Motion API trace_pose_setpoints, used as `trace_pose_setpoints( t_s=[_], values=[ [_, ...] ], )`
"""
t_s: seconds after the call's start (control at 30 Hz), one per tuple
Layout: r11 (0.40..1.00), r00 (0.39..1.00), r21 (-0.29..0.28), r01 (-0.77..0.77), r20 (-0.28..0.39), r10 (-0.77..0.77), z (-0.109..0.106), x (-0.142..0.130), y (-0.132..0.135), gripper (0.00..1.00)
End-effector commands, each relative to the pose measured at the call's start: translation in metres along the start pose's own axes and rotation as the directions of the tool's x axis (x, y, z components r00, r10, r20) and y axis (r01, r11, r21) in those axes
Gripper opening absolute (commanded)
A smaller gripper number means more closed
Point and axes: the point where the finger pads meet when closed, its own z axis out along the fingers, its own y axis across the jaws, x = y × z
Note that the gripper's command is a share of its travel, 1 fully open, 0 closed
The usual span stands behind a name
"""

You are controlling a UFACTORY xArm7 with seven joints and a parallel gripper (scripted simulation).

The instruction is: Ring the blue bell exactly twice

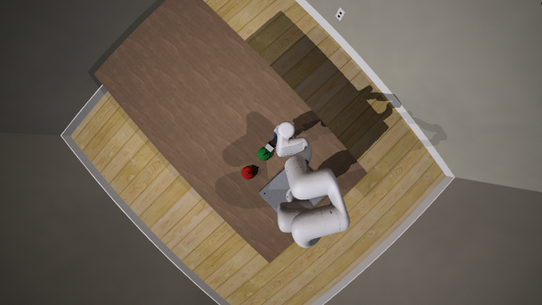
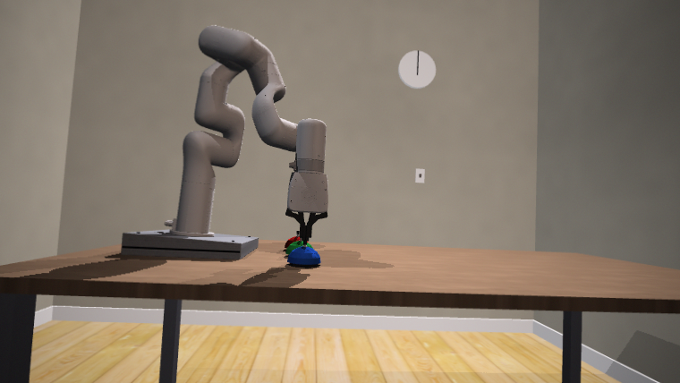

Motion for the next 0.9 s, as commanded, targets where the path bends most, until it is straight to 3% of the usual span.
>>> trace_pose_setpoints(
  t_s=[0.0, 0.87],
  values=[
    [1.0, 1.0, -0.005, 0.0, 0.004, 0.0, -0.0034, -0.0015, 0.0018, 0.0],
    [1.0, 1.0, -0.005, 0.0, 0.004, 0.0, -0.0058, -0.0015, 0.0017, 0.0]
  ],
)
